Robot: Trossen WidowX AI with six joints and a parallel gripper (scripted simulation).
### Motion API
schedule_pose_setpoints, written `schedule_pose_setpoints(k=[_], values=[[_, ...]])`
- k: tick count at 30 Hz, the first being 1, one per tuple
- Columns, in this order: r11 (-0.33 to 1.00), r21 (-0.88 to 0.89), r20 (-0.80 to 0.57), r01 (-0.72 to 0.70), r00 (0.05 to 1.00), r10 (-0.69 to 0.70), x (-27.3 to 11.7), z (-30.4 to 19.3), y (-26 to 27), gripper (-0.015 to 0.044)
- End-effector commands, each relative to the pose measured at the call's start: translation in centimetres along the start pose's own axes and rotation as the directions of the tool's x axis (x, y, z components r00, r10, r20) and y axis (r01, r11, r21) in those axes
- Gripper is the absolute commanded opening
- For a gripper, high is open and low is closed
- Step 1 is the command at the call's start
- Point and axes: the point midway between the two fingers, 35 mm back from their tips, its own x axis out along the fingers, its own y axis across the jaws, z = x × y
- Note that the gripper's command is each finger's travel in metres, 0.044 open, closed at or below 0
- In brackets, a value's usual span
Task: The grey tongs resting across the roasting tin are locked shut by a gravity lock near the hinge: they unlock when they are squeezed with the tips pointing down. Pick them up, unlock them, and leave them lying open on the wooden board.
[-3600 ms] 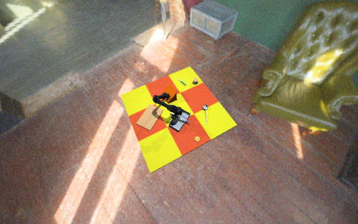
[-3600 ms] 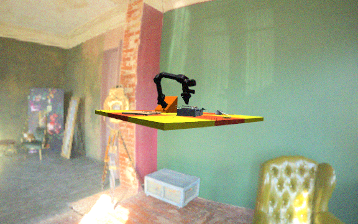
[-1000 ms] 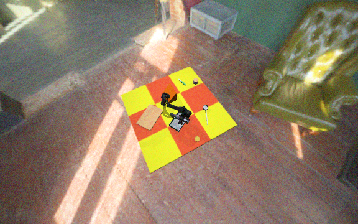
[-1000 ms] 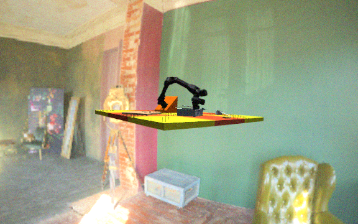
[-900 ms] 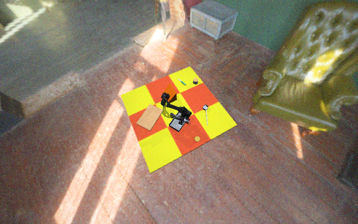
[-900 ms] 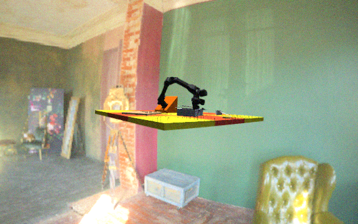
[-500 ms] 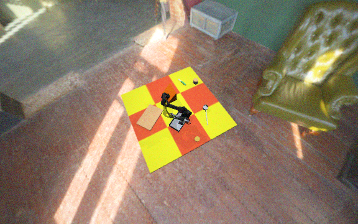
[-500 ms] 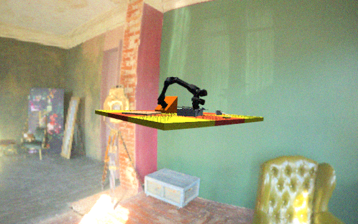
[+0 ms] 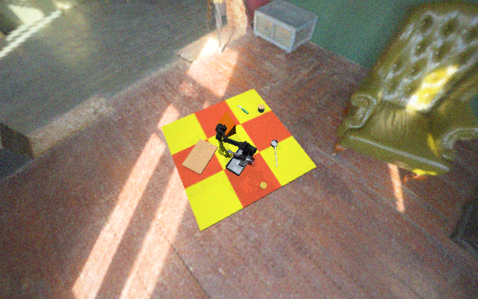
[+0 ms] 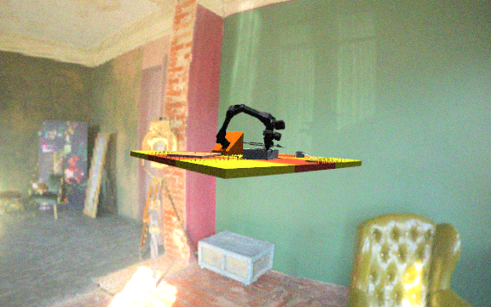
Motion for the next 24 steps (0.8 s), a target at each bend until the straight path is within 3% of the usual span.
schedule_pose_setpoints(k=[1,17,24], values=[[1.0,0.012,0.014,0.012,1.0,-0.012,-4.16,0.13,-2.2,-0.015],[1.0,0.012,0.013,0.008,1.0,-0.008,-4.66,0.02,-2.5,-0.015],[0.989,0.006,0.006,-0.149,0.989,0.149,-4.2,-0.14,-2.35,-0.015]])
